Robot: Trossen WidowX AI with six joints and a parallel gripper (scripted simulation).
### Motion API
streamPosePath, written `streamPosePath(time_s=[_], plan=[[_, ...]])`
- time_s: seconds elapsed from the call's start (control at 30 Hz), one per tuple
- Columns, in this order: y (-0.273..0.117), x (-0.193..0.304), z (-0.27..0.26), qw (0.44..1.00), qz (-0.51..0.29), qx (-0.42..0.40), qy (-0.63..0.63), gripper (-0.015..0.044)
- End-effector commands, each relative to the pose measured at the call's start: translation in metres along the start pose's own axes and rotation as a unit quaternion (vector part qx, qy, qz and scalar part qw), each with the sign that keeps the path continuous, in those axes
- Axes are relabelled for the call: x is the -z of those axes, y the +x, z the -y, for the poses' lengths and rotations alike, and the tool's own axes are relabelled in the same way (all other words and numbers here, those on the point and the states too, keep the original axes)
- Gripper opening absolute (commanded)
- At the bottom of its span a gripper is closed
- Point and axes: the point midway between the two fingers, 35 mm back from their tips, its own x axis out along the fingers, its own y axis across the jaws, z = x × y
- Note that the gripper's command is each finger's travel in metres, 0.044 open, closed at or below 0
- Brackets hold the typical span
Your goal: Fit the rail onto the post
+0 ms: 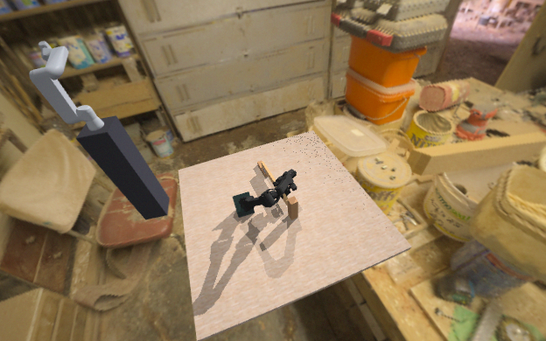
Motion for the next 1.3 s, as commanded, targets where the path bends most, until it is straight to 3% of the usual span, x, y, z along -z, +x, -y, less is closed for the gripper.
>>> streamPosePath(time_s=[0.0, 1.27], plan=[[-0.002, 0.002, 0.000, 1.000, 0.002, 0.002, -0.001, 0.0000], [-0.001, 0.014, 0.001, 1.000, 0.002, 0.002, -0.001, 0.0000]])
